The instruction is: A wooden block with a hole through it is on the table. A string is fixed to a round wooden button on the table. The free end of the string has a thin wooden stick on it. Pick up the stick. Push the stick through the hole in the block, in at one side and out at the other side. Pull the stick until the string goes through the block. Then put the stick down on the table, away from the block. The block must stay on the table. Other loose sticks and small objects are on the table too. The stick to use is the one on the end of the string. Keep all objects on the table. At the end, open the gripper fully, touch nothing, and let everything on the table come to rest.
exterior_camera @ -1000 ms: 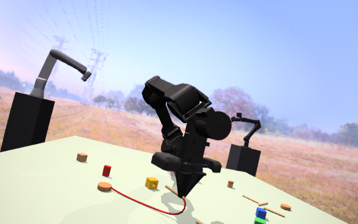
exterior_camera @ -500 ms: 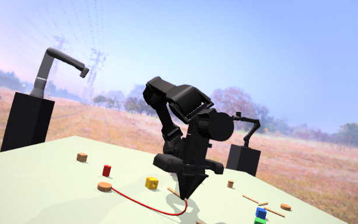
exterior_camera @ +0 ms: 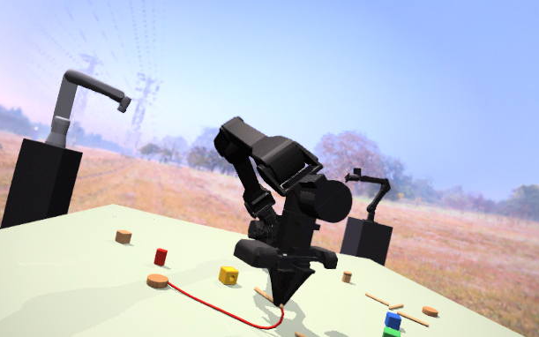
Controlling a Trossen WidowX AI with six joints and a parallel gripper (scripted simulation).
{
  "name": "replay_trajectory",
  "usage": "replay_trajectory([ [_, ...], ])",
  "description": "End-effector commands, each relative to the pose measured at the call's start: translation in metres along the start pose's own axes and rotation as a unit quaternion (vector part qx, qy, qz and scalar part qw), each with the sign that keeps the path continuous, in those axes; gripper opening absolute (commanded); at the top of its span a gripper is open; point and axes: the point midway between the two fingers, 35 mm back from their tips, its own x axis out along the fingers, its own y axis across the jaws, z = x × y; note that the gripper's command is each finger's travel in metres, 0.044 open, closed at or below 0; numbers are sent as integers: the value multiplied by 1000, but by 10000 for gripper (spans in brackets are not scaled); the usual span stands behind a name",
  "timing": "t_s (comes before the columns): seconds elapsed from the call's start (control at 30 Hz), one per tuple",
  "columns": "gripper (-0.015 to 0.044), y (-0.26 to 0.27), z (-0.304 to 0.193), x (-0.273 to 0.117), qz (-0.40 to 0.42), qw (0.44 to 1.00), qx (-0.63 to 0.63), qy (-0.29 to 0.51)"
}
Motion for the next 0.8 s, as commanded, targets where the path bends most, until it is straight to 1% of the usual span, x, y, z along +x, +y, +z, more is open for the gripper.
replay_trajectory([
  [0.0, 0, -4, 3, 5, 0, 1000, -2, -1],
  [0.77, 0, -24, 15, 23, 0, 1000, -3, -2],
])
